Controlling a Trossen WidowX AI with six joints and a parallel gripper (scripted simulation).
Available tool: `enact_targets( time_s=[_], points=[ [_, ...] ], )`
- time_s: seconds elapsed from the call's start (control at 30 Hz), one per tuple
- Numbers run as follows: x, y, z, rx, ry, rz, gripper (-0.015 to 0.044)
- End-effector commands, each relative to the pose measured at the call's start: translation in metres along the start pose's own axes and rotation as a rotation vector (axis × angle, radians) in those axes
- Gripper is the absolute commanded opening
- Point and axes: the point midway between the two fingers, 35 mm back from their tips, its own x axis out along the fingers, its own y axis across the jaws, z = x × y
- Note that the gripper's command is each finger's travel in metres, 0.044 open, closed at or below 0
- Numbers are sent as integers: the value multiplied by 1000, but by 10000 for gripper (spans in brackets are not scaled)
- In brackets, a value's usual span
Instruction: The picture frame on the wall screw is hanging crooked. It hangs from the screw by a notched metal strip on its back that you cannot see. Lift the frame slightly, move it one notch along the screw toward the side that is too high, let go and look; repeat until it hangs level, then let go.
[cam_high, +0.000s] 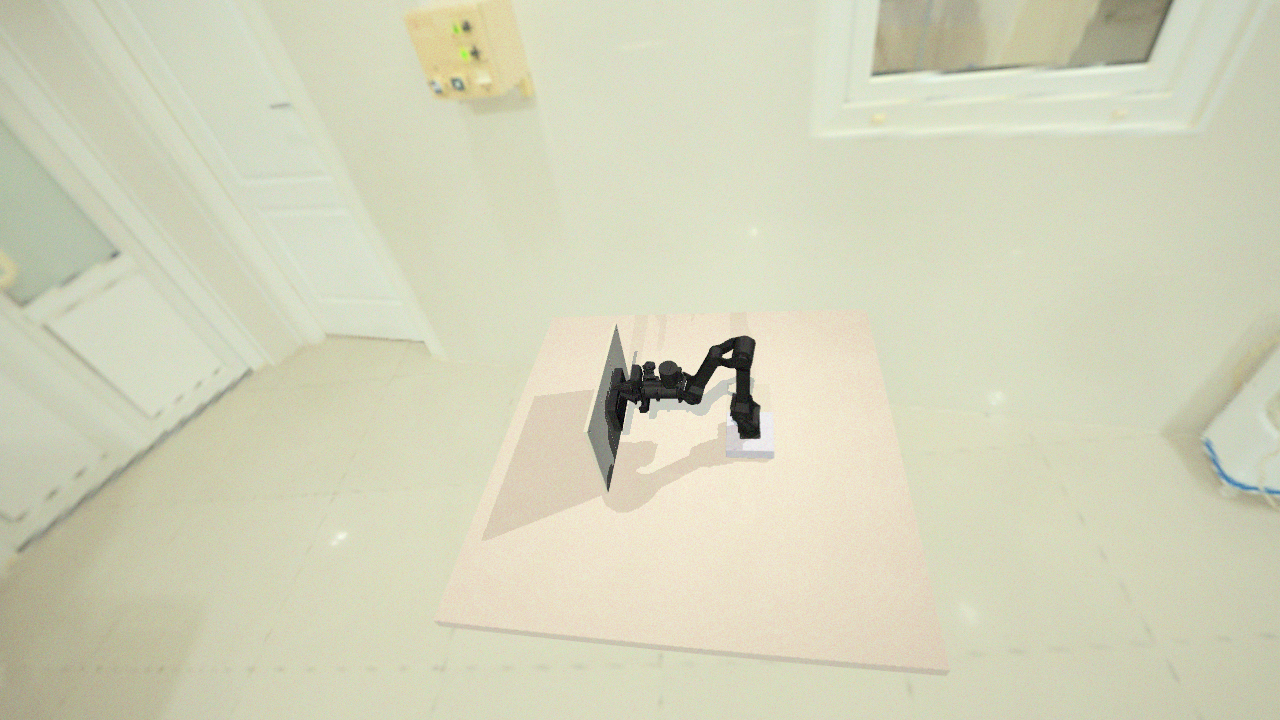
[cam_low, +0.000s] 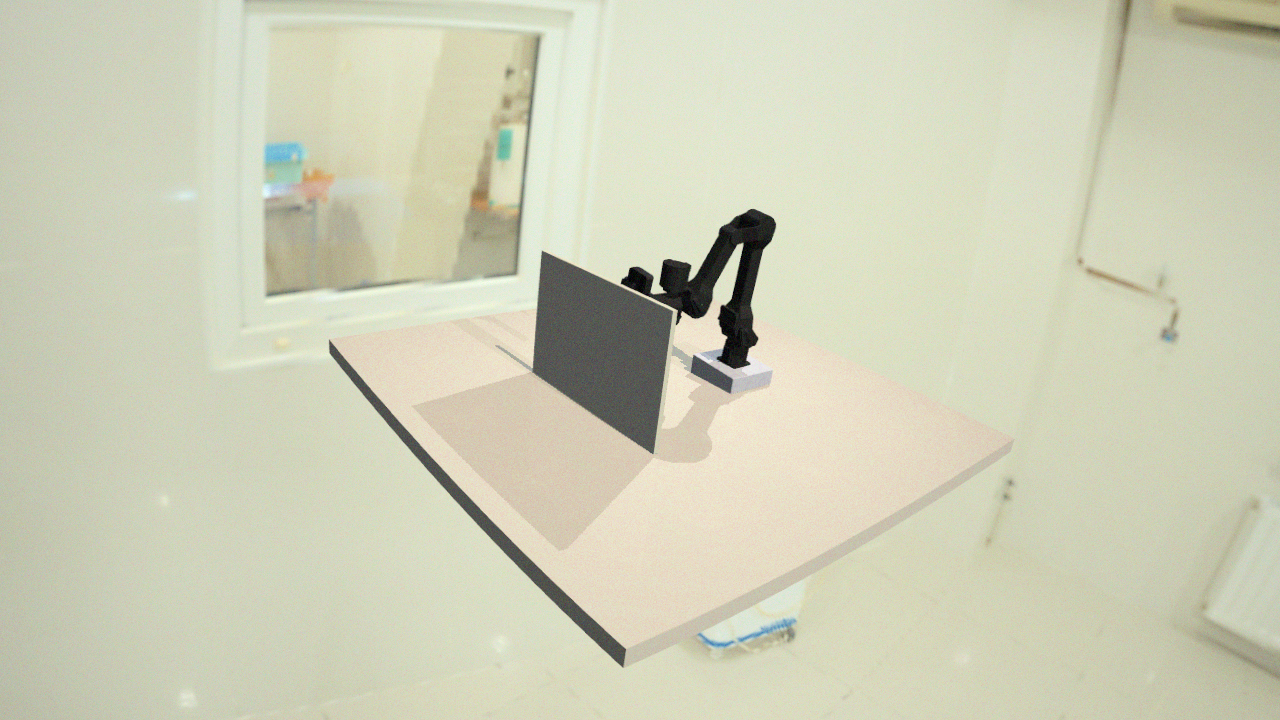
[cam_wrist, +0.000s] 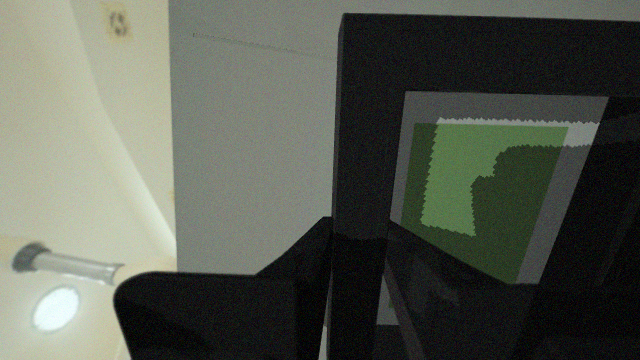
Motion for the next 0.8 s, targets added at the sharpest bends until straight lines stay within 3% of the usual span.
enact_targets(
  time_s=[0.0,0.77],
  points=[
    [0,2,0,3,-1,1,0],
    [0,4,0,3,-1,1,0]
  ],
)
